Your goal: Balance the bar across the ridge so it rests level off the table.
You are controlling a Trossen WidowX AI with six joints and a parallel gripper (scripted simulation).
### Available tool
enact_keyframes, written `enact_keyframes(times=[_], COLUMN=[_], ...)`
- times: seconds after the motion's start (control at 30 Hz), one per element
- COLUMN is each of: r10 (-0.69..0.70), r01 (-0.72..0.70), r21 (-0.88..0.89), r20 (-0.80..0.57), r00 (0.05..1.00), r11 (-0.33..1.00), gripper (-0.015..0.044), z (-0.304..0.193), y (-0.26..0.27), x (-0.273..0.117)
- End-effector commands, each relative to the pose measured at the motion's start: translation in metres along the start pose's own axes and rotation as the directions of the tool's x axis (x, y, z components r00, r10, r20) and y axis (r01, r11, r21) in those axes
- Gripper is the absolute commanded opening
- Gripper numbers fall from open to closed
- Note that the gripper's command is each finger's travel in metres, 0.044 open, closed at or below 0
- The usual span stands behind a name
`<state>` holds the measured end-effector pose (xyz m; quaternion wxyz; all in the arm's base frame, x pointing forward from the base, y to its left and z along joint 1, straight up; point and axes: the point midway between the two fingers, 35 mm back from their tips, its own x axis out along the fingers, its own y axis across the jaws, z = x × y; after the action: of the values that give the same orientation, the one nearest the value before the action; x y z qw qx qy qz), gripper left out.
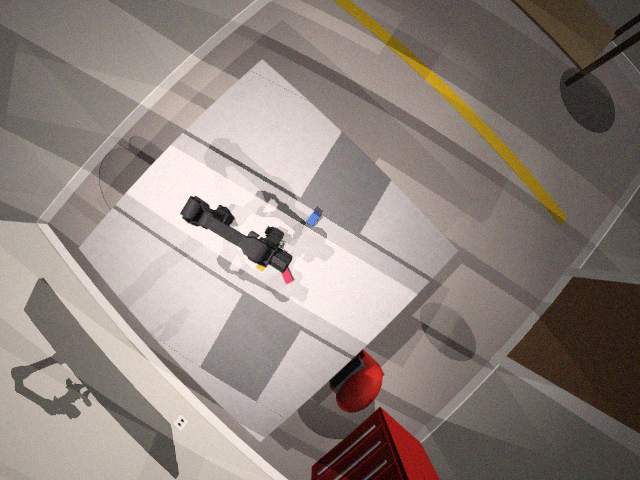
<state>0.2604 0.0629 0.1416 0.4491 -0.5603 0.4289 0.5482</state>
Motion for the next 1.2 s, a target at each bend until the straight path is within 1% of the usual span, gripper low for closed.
enact_keyframes(times=[0.0,0.4,0.6,1.17], r10=[0.007,0.007,0.008,0.008], r01=[-0.007,-0.007,-0.007,-0.007], r21=[-0.028,-0.110,-0.112,-0.112], r20=[-0.003,0.002,0.002,0.002], r00=[1.000,1.000,1.000,1.000], r11=[1.000,0.994,0.994,0.994], gripper=[0.0000,0.0000,0.0000,0.0000], z=[0.017,0.061,0.062,0.063], y=[-0.003,0.000,0.000,0.001], x=[0.002,0.002,0.006,0.034])
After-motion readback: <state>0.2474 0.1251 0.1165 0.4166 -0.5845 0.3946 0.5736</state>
